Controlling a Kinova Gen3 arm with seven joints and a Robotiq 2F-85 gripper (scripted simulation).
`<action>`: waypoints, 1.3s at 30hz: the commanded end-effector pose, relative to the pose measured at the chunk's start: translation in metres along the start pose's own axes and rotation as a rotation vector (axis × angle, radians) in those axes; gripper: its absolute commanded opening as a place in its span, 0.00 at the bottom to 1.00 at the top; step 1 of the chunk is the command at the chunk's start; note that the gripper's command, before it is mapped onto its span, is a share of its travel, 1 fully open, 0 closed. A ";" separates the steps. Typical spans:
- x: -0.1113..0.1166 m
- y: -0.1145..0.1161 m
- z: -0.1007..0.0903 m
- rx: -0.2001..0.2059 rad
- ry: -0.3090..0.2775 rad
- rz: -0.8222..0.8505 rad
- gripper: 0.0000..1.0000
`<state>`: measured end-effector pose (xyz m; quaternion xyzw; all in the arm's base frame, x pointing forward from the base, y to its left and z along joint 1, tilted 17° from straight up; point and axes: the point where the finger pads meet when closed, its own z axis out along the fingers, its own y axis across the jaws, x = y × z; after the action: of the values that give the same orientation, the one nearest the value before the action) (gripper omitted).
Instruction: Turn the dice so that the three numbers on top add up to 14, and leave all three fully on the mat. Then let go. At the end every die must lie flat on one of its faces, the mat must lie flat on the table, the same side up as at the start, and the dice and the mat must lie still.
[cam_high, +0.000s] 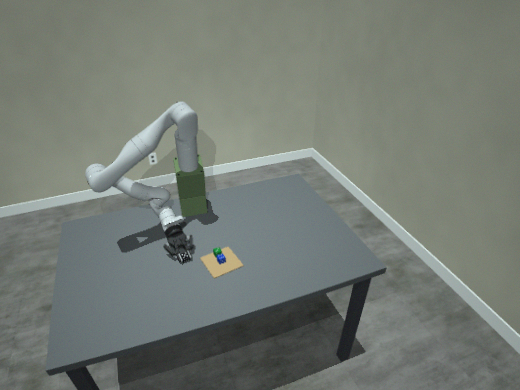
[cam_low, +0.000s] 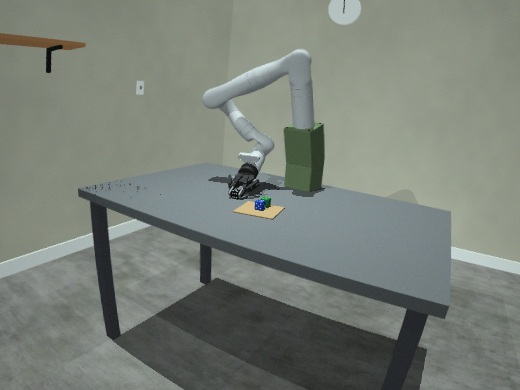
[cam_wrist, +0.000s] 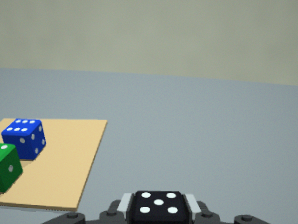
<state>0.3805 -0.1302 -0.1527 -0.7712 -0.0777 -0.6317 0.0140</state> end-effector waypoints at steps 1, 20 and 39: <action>0.000 0.000 0.000 0.000 0.001 0.000 0.38; 0.000 0.000 0.000 0.000 0.001 0.000 0.46; 0.000 0.000 0.000 0.000 0.001 0.000 0.46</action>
<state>0.3805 -0.1302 -0.1528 -0.7712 -0.0777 -0.6317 0.0140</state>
